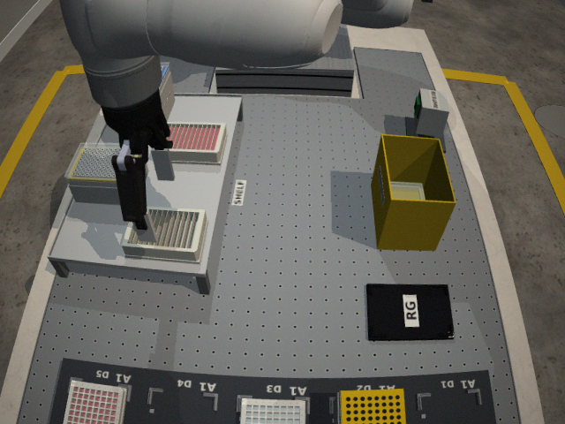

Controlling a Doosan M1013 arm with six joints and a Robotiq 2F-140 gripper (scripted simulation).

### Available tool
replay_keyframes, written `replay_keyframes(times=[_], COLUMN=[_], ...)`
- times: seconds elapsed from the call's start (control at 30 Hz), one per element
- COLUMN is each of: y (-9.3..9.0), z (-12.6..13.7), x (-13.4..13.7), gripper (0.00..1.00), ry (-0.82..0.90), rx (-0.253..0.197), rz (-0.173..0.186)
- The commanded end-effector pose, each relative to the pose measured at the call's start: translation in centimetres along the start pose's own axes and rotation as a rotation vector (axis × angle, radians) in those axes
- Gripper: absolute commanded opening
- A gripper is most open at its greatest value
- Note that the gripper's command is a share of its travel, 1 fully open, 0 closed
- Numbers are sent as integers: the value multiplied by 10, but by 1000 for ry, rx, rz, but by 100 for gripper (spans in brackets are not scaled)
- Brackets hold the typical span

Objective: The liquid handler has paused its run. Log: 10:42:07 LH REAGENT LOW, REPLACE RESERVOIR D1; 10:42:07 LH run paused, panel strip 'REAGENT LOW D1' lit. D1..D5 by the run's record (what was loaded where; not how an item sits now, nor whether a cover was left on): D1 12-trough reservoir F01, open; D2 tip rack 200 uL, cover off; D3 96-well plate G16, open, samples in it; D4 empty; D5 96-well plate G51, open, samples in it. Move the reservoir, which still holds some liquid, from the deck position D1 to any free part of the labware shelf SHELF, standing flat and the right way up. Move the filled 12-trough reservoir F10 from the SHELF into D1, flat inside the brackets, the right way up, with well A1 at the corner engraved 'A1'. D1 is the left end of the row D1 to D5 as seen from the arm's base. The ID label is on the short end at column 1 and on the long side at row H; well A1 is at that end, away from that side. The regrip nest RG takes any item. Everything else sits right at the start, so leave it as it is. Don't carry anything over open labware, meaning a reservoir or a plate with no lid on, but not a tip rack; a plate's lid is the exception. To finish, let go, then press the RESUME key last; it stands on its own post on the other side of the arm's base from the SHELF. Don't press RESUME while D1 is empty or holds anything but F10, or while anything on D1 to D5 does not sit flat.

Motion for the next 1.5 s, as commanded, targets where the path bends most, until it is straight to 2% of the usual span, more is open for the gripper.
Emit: replay_keyframes(times=[0.0,1.47], y=[6,69], z=[0,0], x=[0,0], gripper=[77,77], ry=[0,0], rx=[0,0], rz=[0,0])
Point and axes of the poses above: the point where the finger pads meet when closed, its own y axis back along the fingers, its own x axis across the jaws, z = x × y, the point moved 9 cm from there along y, back along the fingers, and after that the axes turned 14 degrees about -y, right-handed, at the moved point
